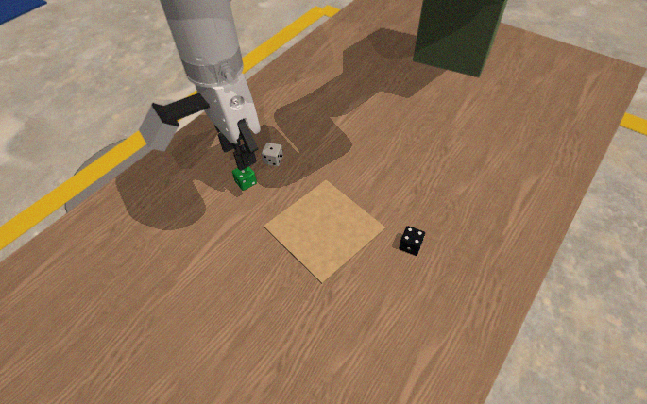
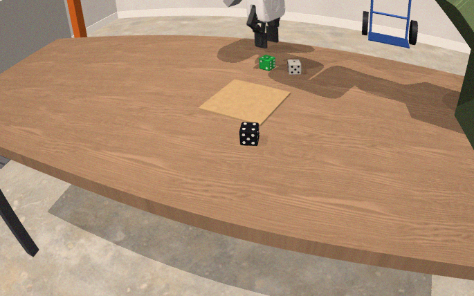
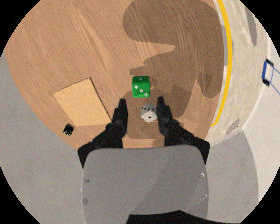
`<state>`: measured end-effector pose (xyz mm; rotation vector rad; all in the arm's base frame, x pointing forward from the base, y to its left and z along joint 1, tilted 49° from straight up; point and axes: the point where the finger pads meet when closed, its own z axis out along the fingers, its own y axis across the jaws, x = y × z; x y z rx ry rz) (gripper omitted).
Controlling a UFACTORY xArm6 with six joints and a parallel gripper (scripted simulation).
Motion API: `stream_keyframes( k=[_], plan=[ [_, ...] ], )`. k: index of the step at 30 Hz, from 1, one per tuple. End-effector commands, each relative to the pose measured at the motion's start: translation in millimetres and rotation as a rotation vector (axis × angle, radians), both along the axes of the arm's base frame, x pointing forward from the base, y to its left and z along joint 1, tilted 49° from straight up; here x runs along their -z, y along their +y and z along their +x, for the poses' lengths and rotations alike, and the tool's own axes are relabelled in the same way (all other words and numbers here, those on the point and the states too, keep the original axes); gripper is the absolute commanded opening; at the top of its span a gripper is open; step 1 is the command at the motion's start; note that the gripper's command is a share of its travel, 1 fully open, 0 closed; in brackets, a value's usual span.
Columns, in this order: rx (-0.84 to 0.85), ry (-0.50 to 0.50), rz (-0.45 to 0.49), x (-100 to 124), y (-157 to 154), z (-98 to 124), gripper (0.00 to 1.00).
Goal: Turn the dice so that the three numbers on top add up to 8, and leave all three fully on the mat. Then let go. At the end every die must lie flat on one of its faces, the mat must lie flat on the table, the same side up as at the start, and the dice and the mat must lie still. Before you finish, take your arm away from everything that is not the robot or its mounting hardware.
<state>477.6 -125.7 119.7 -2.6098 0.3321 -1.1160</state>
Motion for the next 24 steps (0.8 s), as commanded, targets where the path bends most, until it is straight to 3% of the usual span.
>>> stream_keyframes(
  k=[1, 24],
  plan=[
    [0.001, -0.003, -0.001, 1.6, 0.0, 3.2, 0.47],
    [0.001, -0.003, -0.001, 17.5, 3.9, 21.3, 0.47]
  ],
)
